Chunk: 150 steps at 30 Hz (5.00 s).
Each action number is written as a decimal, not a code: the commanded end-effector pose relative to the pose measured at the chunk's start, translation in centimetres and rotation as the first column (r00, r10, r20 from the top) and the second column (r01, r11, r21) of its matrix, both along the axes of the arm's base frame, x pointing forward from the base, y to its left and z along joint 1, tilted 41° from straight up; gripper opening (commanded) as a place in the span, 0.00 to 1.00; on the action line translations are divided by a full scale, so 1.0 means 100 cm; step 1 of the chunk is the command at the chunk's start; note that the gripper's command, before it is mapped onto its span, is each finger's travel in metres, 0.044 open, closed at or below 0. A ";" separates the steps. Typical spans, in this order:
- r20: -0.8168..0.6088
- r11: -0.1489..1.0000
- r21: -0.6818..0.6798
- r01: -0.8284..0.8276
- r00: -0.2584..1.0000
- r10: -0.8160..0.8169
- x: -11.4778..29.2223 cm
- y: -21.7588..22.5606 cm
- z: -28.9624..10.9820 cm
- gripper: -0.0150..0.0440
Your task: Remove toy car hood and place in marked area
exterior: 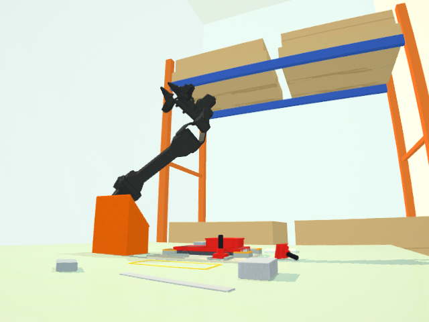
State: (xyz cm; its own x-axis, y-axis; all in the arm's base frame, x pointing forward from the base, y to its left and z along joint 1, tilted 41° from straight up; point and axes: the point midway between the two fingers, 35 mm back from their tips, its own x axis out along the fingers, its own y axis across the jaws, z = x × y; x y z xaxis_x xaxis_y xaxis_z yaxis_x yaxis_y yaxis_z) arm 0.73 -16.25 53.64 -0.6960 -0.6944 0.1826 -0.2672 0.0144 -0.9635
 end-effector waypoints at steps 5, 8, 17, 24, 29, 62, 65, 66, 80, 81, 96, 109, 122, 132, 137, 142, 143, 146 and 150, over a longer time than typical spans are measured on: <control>0.064 0.992 -0.063 0.111 0.992 -0.107 -0.032 0.014 0.000 0.85; 0.127 0.975 -0.110 0.193 0.976 -0.178 -0.058 0.028 0.000 0.98; 0.272 0.888 -0.248 0.387 0.908 -0.320 -0.108 0.073 0.000 1.00; 0.400 0.759 -0.332 0.560 0.812 -0.424 -0.145 0.126 -0.008 1.00; 0.489 0.632 -0.383 0.673 0.729 -0.479 -0.162 0.171 -0.017 1.00; 0.840 -0.434 -0.504 0.747 0.307 -0.448 -0.073 0.424 -0.104 1.00; 0.842 -0.483 -0.501 0.718 0.274 -0.465 -0.058 0.437 -0.108 1.00; 0.848 -0.507 -0.498 0.704 0.270 -0.457 -0.052 0.441 -0.112 1.00; 0.906 -0.839 -0.402 0.366 0.292 -0.307 0.063 0.478 -0.179 1.00; 0.905 -0.854 -0.396 0.338 0.303 -0.299 0.070 0.478 -0.184 1.00; 0.858 -0.970 -0.223 -0.096 0.452 -0.243 0.185 0.456 -0.258 1.00; 0.787 -0.901 -0.019 -0.433 0.549 -0.281 0.263 0.399 -0.324 1.00; 0.592 -0.648 0.250 -0.720 0.643 -0.486 0.321 0.300 -0.399 1.00; 0.402 -0.404 0.472 -0.783 0.599 -0.692 0.331 0.212 -0.457 1.00; 0.374 -0.370 0.503 -0.781 0.583 -0.722 0.330 0.199 -0.465 1.00; 0.374 -0.370 0.503 -0.781 0.583 -0.722 0.330 0.200 -0.466 1.00; 0.374 -0.370 0.503 -0.781 0.583 -0.722 0.330 0.200 -0.466 1.00; 0.374 -0.370 0.503 -0.781 0.583 -0.722 0.330 0.201 -0.467 1.00; 0.374 -0.370 0.503 -0.781 0.583 -0.722 0.331 0.203 -0.469 1.00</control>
State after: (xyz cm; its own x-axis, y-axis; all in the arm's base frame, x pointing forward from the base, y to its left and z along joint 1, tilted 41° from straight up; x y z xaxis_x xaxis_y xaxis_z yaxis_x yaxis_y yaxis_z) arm 33.91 3.82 7.00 0.1012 0.6528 -0.7507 0.0437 0.7510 0.6589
